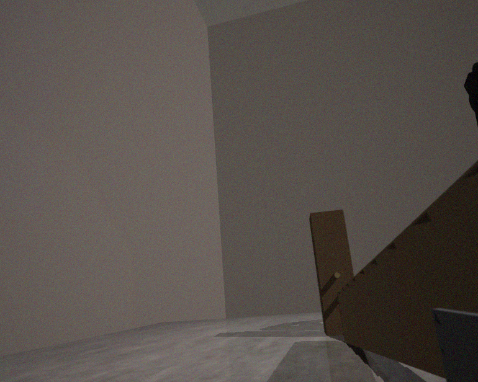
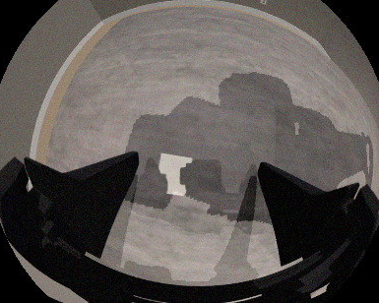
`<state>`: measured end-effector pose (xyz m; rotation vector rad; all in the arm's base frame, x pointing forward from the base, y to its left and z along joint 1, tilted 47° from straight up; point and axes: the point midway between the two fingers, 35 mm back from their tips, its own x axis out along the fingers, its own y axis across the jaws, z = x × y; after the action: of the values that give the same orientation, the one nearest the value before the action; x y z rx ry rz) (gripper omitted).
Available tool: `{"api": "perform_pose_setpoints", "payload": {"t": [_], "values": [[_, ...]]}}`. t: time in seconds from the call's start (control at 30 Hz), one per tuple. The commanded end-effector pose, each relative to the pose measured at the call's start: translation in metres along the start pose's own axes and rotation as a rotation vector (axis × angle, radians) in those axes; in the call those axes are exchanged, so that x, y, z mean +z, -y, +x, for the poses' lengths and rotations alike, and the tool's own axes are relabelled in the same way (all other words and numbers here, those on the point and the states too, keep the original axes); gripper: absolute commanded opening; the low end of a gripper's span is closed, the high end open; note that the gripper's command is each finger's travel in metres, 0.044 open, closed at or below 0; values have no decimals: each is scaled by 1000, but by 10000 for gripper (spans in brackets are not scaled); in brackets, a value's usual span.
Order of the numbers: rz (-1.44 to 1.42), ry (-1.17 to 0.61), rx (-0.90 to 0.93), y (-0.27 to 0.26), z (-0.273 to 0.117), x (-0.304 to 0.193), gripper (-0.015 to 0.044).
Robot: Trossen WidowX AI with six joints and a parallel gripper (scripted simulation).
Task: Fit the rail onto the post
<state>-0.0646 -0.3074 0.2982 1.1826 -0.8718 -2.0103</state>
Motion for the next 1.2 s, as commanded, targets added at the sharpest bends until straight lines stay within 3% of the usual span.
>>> {"api": "perform_pose_setpoints", "payload": {"t": [0.0,0.27,0.57,0.73,1.17], "values": [[-128,-118,135,-31,-24,-39,440],[-405,-360,366,-63,-83,-127,440],[-710,-546,525,-55,-140,-202,440],[-877,-628,616,-43,-173,-235,440],[-1434,-849,1045,31,-310,-312,440]]}}
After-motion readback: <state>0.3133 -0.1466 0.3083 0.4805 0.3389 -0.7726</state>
